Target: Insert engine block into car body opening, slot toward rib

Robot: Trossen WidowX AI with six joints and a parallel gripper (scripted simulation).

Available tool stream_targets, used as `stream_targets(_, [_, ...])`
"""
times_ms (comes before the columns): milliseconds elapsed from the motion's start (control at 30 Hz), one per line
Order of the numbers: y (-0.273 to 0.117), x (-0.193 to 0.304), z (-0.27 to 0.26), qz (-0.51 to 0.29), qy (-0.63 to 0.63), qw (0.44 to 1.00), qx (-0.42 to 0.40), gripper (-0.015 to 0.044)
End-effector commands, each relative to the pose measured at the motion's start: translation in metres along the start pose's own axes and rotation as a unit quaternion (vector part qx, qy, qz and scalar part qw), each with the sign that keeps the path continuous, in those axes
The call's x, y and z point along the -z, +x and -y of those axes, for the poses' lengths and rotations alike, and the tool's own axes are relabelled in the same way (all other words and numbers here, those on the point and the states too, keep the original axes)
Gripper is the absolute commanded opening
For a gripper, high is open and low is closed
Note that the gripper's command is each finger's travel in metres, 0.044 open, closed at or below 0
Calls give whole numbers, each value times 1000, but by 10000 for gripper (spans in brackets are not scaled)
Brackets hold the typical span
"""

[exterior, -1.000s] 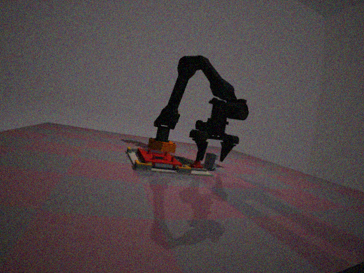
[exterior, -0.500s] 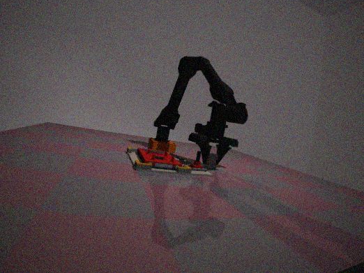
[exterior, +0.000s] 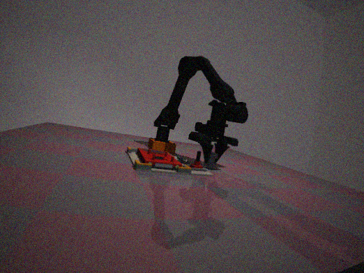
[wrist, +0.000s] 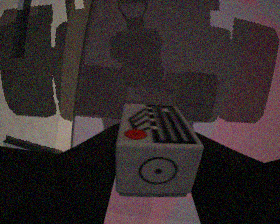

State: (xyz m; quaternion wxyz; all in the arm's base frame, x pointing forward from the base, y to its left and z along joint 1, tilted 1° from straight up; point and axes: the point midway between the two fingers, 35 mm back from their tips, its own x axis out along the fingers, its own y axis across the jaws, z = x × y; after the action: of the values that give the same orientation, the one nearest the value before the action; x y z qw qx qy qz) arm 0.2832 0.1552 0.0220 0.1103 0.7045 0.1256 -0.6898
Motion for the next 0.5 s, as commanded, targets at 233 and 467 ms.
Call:
stream_targets(233, [-33, 6, -1, -6, 0, 1000, 0, 0])
stream_targets(467, [-54, 7, -2, -6, 0, 1000, 0, 0])
